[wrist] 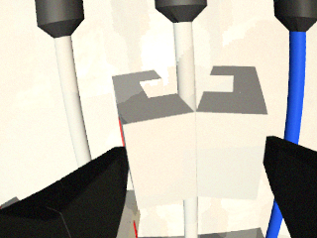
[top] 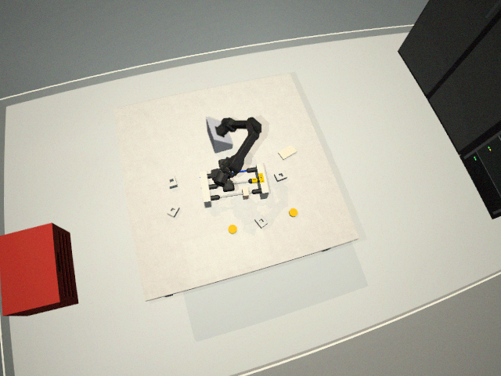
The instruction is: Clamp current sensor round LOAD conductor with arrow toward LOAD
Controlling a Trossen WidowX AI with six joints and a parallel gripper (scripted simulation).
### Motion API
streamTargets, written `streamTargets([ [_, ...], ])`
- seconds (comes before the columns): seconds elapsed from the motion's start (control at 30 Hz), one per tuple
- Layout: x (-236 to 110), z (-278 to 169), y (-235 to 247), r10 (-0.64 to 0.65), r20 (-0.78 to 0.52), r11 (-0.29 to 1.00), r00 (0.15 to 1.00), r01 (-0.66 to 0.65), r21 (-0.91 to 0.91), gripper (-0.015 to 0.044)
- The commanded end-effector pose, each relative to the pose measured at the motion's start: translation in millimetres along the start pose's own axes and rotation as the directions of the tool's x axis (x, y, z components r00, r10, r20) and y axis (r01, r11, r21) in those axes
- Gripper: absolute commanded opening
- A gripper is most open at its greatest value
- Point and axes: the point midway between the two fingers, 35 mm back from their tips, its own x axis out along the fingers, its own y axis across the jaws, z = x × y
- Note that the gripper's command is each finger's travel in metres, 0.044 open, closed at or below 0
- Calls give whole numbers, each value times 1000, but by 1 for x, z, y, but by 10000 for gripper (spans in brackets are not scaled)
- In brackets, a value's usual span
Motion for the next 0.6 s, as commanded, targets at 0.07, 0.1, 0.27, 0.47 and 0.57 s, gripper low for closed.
streamTargets([
  [0.07, 10, 0, 1, 7, -4, 1000, 1000, -7, 7, 0],
  [0.1, 11, 0, 1, 7, -4, 1000, 1000, -7, 7, 0],
  [0.27, 19, 0, 0, 7, -5, 1000, 1000, -7, 7, 0],
  [0.47, 29, 0, 0, 6, -5, 1000, 1000, -6, 7, 0],
  [0.57, 27, 0, -1, 0, -1, 1000, 1000, 0, 0, 0],
])
